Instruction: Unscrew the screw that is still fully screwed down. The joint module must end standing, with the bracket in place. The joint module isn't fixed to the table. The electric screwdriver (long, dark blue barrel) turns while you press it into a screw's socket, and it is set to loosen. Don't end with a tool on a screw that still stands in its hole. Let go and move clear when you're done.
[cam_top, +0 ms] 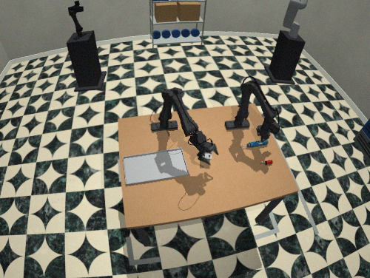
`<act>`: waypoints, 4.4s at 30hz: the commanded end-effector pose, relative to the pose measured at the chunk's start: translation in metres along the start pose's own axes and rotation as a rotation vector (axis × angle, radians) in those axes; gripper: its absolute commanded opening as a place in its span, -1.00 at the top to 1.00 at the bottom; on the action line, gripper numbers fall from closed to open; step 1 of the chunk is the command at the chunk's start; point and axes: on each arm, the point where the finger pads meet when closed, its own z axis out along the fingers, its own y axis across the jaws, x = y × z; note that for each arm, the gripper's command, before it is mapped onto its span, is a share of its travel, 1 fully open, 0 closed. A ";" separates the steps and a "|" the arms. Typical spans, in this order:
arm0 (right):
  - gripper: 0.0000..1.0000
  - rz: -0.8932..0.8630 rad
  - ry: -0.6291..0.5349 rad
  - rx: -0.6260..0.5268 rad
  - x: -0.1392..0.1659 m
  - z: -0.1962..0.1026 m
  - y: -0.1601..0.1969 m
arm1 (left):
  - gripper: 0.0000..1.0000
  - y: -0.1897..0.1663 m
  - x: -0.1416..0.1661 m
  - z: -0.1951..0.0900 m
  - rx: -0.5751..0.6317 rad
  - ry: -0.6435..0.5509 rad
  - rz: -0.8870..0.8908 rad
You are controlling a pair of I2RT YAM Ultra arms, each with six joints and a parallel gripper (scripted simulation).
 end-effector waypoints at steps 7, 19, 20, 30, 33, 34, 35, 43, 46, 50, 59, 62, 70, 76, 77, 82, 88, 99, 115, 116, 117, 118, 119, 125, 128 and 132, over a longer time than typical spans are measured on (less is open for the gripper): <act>-0.72 -0.112 -0.114 -0.086 0.004 -0.040 0.007 | -0.30 -0.002 0.000 -0.003 0.012 -0.004 -0.006; -0.72 -0.191 -0.181 -0.129 0.017 -0.063 0.013 | -0.30 -0.002 0.000 -0.003 0.012 -0.004 -0.006; -0.72 -0.203 -0.191 -0.135 0.019 -0.066 0.014 | -0.30 -0.002 0.000 -0.003 0.012 -0.004 -0.006; -0.72 -0.273 -0.248 -0.170 0.032 -0.086 0.019 | -0.30 -0.002 0.000 -0.003 0.012 -0.004 -0.006; -0.72 -0.300 -0.268 -0.179 0.037 -0.092 0.022 | -0.30 -0.002 0.000 -0.003 0.012 -0.004 -0.006; -0.72 -0.313 -0.277 -0.183 0.040 -0.096 0.024 | -0.30 -0.002 0.000 -0.003 0.012 -0.004 -0.006; -0.72 -0.326 -0.287 -0.187 0.043 -0.099 0.025 | -0.30 -0.002 0.000 -0.003 0.012 -0.004 -0.006; -0.72 -0.432 -0.364 -0.222 0.065 -0.123 0.036 | -0.30 -0.002 0.000 -0.003 0.012 -0.004 -0.006; -0.72 -0.432 -0.364 -0.222 0.065 -0.123 0.036 | -0.30 -0.002 0.000 -0.003 0.012 -0.004 -0.006; -0.72 -0.450 -0.383 -0.219 0.055 -0.126 0.036 | -0.30 -0.002 0.000 -0.003 0.012 -0.004 -0.006; -0.72 -0.458 -0.388 -0.227 0.051 -0.128 0.038 | -0.30 -0.002 0.000 -0.003 0.012 -0.004 -0.006; -0.72 -0.456 -0.386 -0.229 0.051 -0.128 0.038 | -0.30 -0.002 0.000 -0.003 0.012 -0.004 -0.006; -0.72 -0.419 -0.347 -0.240 0.080 -0.111 0.031 | -0.30 -0.002 0.000 -0.003 0.012 -0.004 -0.006; -0.72 -0.417 -0.347 -0.241 0.092 -0.102 0.028 | -0.30 -0.002 0.000 -0.003 0.012 -0.004 -0.006; -0.72 -0.417 -0.347 -0.241 0.094 -0.101 0.027 | -0.30 -0.002 0.000 -0.003 0.012 -0.004 -0.006; -0.72 -0.416 -0.347 -0.241 0.094 -0.101 0.027 | -0.30 -0.002 0.000 -0.003 0.012 -0.004 -0.006; -0.72 -0.416 -0.347 -0.241 0.106 -0.092 0.023 | -0.30 -0.002 0.000 -0.003 0.012 -0.004 -0.006; -0.72 -0.415 -0.346 -0.241 0.117 -0.084 0.020 | -0.30 -0.002 0.000 -0.003 0.012 -0.004 -0.006; -0.72 -0.413 -0.346 -0.241 0.140 -0.067 0.012 | -0.30 -0.002 0.000 -0.003 0.012 -0.004 -0.006; -0.72 -0.413 -0.346 -0.241 0.140 -0.067 0.012 | -0.30 -0.002 0.000 -0.003 0.012 -0.004 -0.006; -0.72 -0.413 -0.346 -0.241 0.142 -0.066 0.012 | -0.30 -0.002 0.000 -0.003 0.012 -0.004 -0.006; -0.72 -0.413 -0.346 -0.241 0.144 -0.064 0.011 | -0.30 -0.002 0.000 -0.003 0.012 -0.004 -0.006; -0.72 -0.413 -0.346 -0.241 0.146 -0.063 0.011 | -0.30 -0.002 0.000 -0.003 0.012 -0.004 -0.006; -0.72 -0.413 -0.346 -0.241 0.157 -0.055 0.007 | -0.30 -0.002 0.000 -0.003 0.012 -0.004 -0.006; -0.72 -0.413 -0.346 -0.241 0.163 -0.050 0.005 | -0.30 -0.002 0.000 -0.003 0.012 -0.004 -0.006; -0.72 -0.413 -0.346 -0.241 0.163 -0.050 0.005 | -0.30 -0.002 0.000 -0.003 0.012 -0.004 -0.006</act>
